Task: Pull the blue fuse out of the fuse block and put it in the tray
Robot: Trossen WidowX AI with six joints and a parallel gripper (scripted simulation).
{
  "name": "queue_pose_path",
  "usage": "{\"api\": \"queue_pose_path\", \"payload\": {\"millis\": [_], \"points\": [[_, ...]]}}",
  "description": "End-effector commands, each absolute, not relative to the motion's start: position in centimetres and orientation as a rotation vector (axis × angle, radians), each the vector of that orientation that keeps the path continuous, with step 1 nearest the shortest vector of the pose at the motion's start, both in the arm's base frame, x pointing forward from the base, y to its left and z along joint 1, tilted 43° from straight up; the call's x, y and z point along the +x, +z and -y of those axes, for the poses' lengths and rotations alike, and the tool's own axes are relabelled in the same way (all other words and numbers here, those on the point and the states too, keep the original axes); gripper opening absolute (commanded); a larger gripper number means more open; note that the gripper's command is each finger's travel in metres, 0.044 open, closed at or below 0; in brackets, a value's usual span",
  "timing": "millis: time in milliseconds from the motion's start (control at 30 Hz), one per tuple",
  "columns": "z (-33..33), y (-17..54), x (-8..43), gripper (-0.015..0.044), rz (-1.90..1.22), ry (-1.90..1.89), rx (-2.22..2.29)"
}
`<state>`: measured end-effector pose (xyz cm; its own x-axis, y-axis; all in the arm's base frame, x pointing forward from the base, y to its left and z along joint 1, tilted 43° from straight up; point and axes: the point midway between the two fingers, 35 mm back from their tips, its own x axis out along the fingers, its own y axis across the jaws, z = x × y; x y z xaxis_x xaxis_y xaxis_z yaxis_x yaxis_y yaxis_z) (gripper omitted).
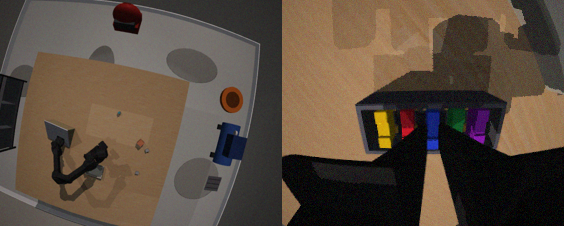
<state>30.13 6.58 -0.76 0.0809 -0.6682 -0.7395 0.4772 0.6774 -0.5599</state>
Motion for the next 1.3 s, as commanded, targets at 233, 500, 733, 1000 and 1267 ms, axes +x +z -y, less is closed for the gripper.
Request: {"api": "queue_pose_path", "payload": {"millis": [233,500,733,1000,1267], "points": [[-7.0,-0.4,30.1,0.0,-1.217,-0.865,-0.186],[-7.2,-0.1,30.1,0.0,-1.217,-0.865,-0.187],[-7.5,0.2,30.1,0.0,-1.217,-0.864,-0.188],[-7.7,0.5,30.1,0.0,-1.217,-0.864,-0.188],[-8.0,0.8,30.0,0.0,-1.217,-0.864,-0.189]]}}
